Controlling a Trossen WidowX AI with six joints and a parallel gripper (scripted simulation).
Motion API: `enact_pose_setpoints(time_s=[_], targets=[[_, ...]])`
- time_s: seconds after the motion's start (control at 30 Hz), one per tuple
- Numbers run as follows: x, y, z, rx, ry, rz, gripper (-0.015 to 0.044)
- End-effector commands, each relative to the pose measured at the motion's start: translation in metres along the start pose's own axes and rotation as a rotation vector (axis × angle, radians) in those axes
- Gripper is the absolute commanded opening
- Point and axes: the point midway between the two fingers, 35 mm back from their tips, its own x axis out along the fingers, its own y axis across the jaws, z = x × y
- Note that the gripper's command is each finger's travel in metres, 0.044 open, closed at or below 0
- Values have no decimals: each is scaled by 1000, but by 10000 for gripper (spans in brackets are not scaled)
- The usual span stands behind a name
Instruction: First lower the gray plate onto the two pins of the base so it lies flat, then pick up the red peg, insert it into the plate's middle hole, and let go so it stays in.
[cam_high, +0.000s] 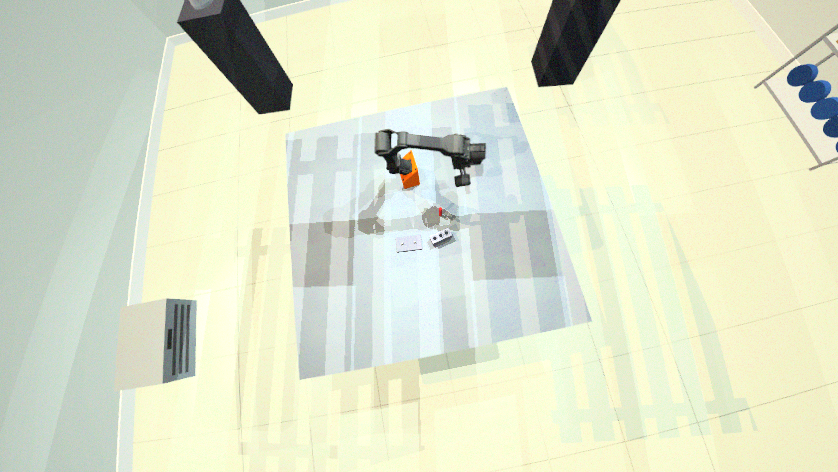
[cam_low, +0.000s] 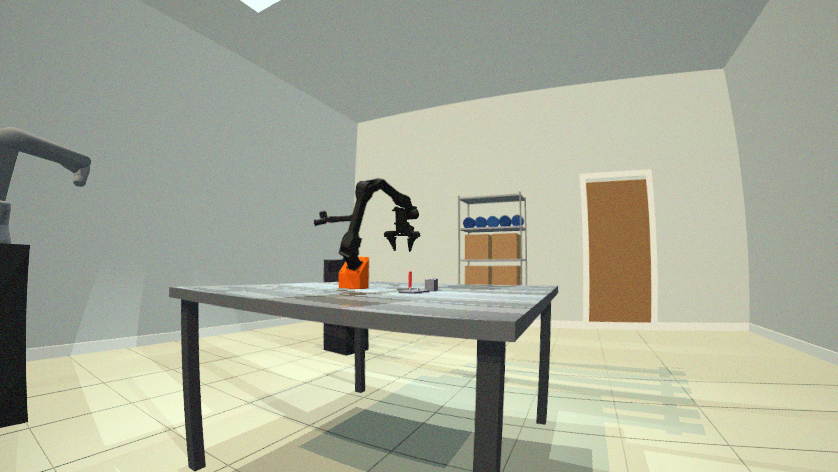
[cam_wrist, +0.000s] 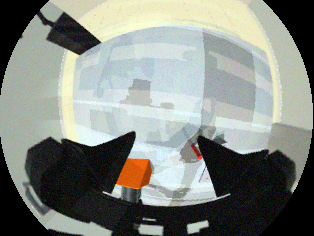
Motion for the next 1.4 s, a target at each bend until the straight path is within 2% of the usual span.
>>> enact_pose_setpoints(time_s=[0.0, 0.27, 0.6, 0.97, 1.37], targets=[[0, -71, -9, 735, -4, -36, 440], [10, -124, -29, 1270, 7, -46, 440], [20, -187, -66, 2043, -5, -133, 440], [30, -242, -121, 2757, -57, -261, 440], [31, -243, -124, 2801, -62, -270, 440]])
